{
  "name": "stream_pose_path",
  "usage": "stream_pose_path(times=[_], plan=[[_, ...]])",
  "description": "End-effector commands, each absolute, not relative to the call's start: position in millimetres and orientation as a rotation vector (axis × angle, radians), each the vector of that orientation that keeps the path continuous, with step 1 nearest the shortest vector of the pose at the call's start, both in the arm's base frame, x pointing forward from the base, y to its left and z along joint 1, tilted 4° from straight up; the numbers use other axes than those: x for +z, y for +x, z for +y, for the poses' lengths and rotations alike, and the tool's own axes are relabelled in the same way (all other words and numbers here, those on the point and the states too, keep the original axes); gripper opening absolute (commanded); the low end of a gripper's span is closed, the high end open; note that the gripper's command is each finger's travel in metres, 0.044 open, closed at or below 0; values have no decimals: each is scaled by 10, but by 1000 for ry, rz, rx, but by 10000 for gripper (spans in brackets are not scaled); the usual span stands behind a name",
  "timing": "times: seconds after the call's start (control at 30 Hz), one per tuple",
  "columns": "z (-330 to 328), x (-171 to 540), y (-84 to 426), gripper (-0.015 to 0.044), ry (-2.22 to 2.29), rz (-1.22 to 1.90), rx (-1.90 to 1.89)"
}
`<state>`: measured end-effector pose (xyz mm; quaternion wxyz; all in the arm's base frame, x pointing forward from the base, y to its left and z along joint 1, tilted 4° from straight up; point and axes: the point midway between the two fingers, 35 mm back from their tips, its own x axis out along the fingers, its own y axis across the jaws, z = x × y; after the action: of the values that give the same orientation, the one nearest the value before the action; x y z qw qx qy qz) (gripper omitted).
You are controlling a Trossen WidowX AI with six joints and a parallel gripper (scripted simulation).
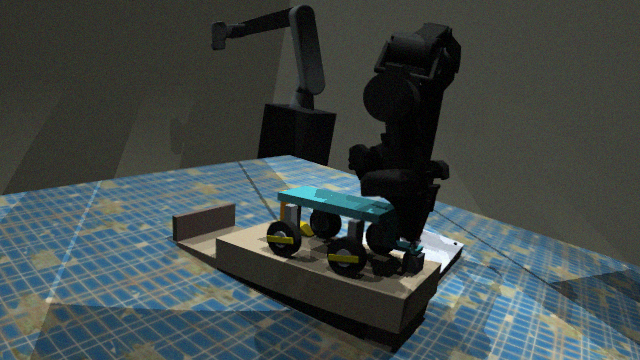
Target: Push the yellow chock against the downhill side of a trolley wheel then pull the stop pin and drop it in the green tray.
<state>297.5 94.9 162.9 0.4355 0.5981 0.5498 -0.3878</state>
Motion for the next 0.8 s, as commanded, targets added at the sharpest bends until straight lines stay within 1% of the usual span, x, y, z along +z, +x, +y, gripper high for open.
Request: stream_pose_path(times=[0.0, 0.2, 0.23, 0.77], plan=[[948, 1633, 2977, 65, 1489, 1368, -964], [948, 1633, 2977, 25, 1489, 1368, -964], [948, 1635, 2976, 0, 1489, 1368, -965], [925, 1751, 2940, 0, 1488, 1366, -974]])
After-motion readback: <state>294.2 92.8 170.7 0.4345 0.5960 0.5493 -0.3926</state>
